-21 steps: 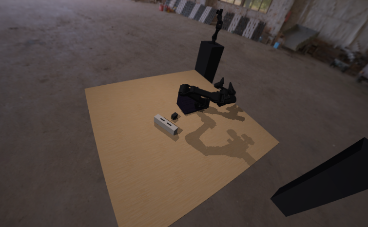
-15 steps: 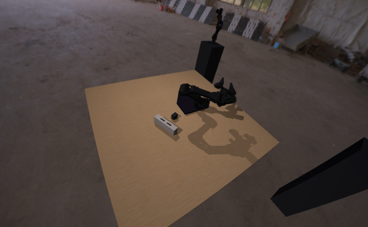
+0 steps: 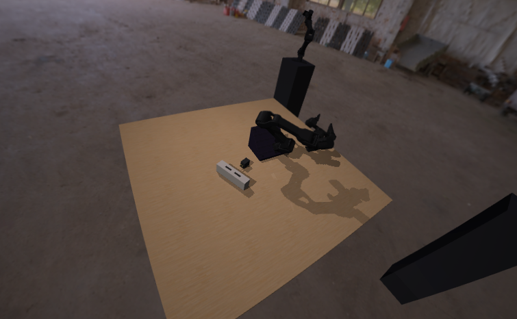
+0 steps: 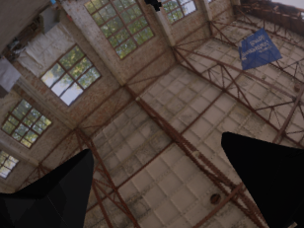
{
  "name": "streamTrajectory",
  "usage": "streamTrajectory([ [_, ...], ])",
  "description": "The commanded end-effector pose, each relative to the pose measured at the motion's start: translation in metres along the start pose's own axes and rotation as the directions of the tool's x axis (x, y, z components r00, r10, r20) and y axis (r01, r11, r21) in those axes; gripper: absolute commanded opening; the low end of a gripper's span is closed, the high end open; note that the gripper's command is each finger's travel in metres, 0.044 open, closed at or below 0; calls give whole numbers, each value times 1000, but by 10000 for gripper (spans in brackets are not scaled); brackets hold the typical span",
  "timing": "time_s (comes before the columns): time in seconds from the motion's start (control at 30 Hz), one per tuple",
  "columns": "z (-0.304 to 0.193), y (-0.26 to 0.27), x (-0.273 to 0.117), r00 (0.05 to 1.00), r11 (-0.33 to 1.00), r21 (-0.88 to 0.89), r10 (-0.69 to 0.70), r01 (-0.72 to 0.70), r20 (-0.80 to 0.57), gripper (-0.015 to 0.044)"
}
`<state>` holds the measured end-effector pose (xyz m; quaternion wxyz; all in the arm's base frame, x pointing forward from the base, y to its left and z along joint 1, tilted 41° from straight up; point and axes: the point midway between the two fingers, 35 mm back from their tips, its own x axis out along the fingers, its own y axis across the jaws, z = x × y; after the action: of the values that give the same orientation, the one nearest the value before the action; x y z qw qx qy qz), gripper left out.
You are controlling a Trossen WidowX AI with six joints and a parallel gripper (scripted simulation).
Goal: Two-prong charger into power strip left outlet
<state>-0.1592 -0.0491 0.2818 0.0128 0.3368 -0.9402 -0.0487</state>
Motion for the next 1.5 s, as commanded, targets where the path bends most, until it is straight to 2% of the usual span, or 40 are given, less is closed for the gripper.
streamTrajectory([
  [0.0, 0, 12, -3, 998, 998, -33, 57, -56, 10, 440],
  [0.77, 5, 71, -33, 930, 915, -219, 362, -339, 70, 440],
  [1.47, 13, 114, -79, 785, 761, -392, 604, -517, 137, 440],
])
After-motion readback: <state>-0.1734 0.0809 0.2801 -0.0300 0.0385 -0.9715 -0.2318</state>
